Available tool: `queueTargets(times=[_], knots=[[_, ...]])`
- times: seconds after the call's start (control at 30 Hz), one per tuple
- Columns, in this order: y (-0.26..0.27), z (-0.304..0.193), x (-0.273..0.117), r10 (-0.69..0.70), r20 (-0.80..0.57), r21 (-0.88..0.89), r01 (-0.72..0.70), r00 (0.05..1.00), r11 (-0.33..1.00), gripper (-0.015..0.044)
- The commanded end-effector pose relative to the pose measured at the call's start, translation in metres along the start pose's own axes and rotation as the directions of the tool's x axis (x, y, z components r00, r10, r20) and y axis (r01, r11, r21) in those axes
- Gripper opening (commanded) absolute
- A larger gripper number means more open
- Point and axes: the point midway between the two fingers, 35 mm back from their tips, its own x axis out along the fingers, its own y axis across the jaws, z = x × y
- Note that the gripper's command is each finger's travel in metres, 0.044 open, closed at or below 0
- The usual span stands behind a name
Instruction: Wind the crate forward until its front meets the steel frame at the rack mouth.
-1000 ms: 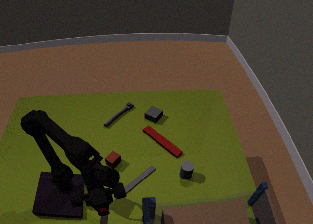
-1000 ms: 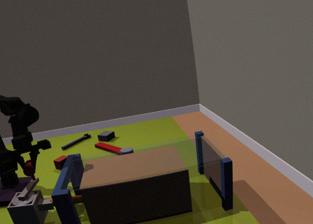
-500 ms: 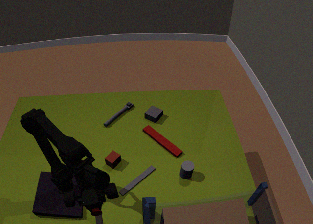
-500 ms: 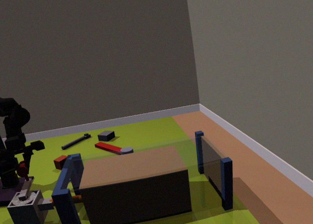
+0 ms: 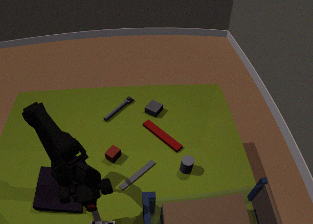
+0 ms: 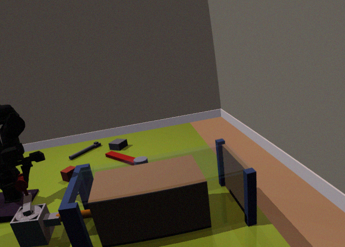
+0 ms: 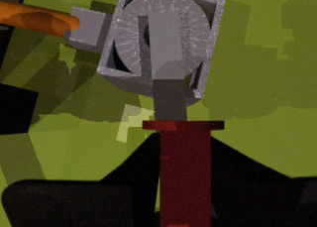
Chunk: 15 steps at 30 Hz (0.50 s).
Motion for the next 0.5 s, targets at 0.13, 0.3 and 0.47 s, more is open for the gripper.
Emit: queueTargets(times=[0.13,0.3,0.47], knots=[[-0.023,0.003,0.003,-0.049,0.006,0.013,0.049,0.999,0.999,0.0],[-0.03,0.005,0.004,-0.05,0.006,0.013,0.05,0.999,0.999,0.0],[-0.036,0.008,0.005,-0.051,0.006,0.013,0.051,0.999,0.999,0.0]])
